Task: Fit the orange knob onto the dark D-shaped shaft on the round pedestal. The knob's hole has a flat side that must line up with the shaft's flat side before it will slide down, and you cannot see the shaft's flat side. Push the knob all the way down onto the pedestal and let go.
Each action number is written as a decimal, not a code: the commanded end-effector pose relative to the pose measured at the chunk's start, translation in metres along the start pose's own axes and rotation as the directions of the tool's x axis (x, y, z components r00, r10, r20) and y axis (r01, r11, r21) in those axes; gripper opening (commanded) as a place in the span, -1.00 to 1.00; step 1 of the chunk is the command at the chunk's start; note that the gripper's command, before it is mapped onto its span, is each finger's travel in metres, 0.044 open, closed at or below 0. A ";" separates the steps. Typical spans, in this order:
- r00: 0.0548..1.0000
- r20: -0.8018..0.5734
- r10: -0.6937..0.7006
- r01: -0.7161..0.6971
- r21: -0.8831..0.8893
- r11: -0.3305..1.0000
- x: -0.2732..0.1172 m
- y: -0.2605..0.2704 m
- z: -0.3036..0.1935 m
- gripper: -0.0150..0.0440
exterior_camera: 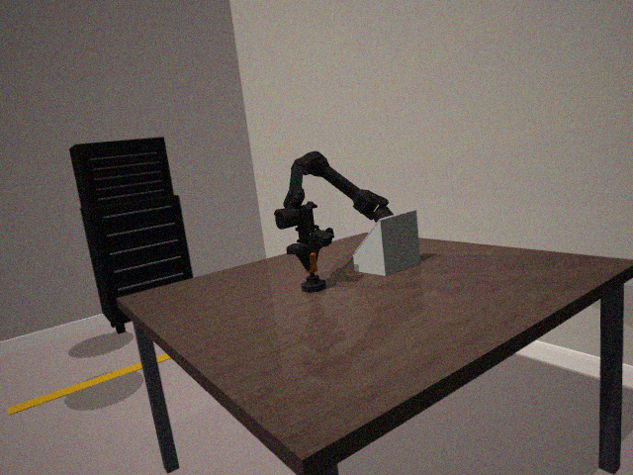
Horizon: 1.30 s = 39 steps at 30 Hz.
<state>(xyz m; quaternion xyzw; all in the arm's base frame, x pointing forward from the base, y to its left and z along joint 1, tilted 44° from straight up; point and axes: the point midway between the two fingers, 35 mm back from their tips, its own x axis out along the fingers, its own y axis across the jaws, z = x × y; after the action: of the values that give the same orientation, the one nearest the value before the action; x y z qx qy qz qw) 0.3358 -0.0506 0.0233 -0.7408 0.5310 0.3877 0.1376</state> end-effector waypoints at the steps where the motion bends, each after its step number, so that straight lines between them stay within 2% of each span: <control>1: 1.000 0.002 -0.002 0.002 -0.005 1.000 0.001 -0.001 0.000 -0.49; 37: 1.000 -0.001 0.000 0.000 0.001 1.000 0.018 0.000 0.000 -0.49; 39: 1.000 -0.001 0.000 0.000 0.001 1.000 0.018 0.000 0.000 -0.31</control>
<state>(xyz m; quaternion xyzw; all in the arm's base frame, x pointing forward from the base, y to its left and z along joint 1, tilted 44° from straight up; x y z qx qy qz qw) 0.3380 -0.0629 0.0100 -0.7410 0.5310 0.3873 0.1377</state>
